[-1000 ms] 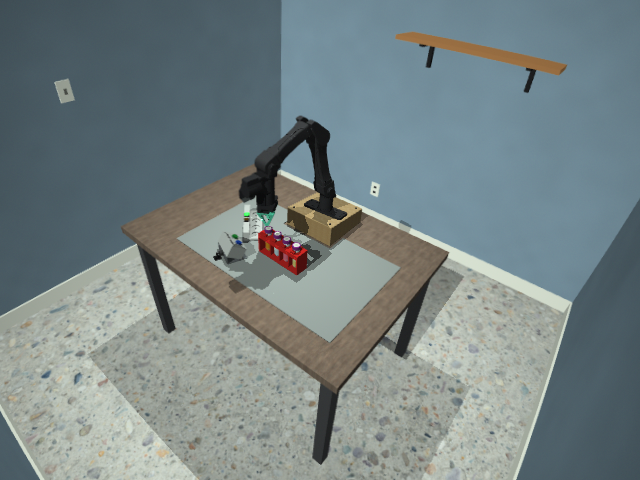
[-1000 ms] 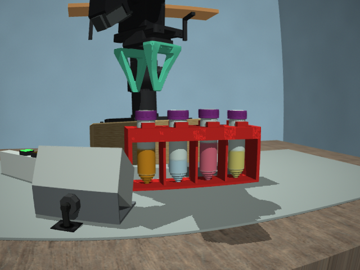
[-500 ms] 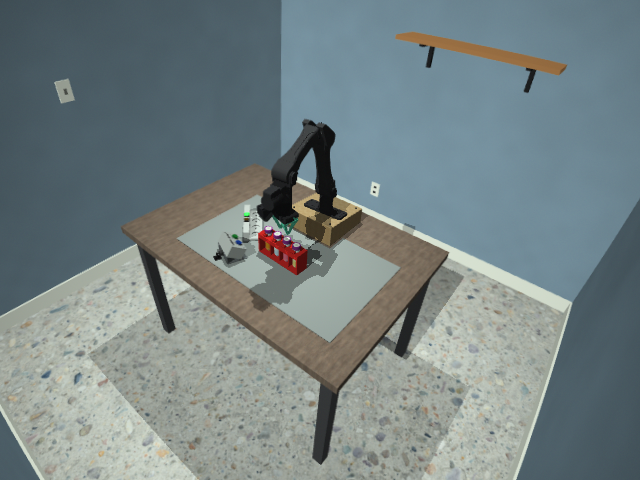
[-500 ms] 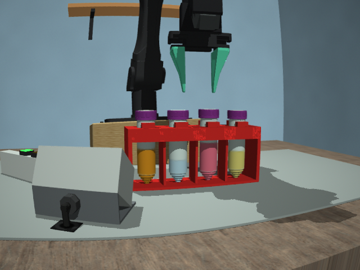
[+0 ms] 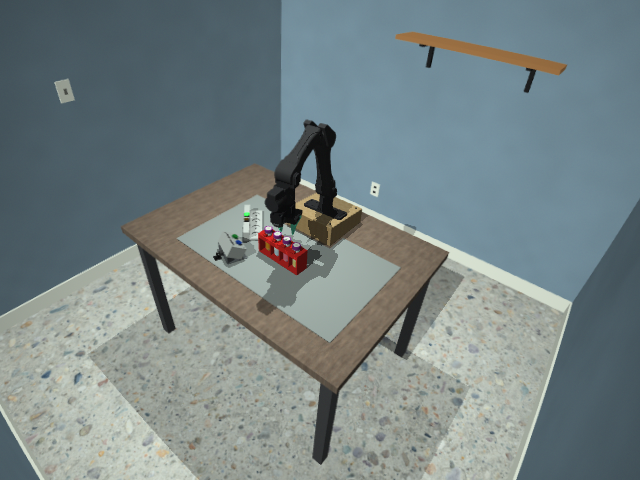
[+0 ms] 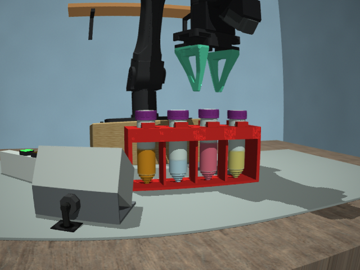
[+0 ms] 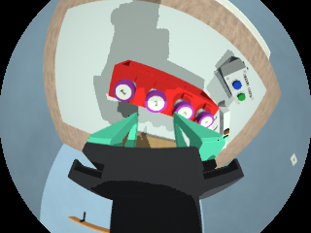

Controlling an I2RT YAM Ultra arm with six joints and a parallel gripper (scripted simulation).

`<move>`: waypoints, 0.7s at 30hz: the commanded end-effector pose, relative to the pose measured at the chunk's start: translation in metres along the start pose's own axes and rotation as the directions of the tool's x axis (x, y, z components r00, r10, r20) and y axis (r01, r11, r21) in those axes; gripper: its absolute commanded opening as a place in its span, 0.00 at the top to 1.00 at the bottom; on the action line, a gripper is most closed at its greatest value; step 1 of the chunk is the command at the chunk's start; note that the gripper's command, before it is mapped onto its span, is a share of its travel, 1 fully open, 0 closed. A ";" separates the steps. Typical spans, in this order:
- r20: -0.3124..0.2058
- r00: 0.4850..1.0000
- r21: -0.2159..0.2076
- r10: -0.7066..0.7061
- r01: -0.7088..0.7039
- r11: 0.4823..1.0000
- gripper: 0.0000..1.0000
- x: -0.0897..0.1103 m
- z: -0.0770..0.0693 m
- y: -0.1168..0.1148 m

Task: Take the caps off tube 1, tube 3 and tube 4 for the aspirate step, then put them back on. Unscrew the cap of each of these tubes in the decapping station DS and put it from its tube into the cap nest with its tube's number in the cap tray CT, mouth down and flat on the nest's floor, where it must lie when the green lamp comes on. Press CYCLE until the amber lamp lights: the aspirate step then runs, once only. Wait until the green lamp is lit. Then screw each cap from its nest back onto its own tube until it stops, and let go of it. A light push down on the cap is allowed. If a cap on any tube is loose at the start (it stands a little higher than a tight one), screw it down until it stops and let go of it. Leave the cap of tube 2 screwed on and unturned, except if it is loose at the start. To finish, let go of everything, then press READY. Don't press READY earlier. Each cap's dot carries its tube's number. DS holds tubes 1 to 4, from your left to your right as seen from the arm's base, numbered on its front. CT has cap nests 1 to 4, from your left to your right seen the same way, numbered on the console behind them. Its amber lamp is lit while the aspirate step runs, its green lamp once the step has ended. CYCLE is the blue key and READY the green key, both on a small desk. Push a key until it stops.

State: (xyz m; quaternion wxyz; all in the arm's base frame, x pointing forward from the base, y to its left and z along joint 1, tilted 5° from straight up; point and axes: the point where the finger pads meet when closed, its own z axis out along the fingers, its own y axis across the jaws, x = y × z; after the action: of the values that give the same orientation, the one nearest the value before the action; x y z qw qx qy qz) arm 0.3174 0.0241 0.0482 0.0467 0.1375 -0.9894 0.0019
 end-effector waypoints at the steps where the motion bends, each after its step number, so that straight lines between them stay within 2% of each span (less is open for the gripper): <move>1: 0.020 0.999 0.005 -0.045 0.045 0.999 0.51 -0.004 -0.006 -0.001; 4: 0.020 0.999 0.005 -0.045 0.045 0.999 0.51 -0.005 -0.006 -0.001; 16: 0.020 0.999 0.005 -0.045 0.045 0.999 0.51 -0.006 0.029 -0.001; 21: 0.020 0.999 0.005 -0.045 0.045 0.999 0.51 -0.006 0.030 -0.001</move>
State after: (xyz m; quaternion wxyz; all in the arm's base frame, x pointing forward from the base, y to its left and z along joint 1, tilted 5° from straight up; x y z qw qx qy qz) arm 0.3147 0.0239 0.0155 0.0504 0.1594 -0.9859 0.0006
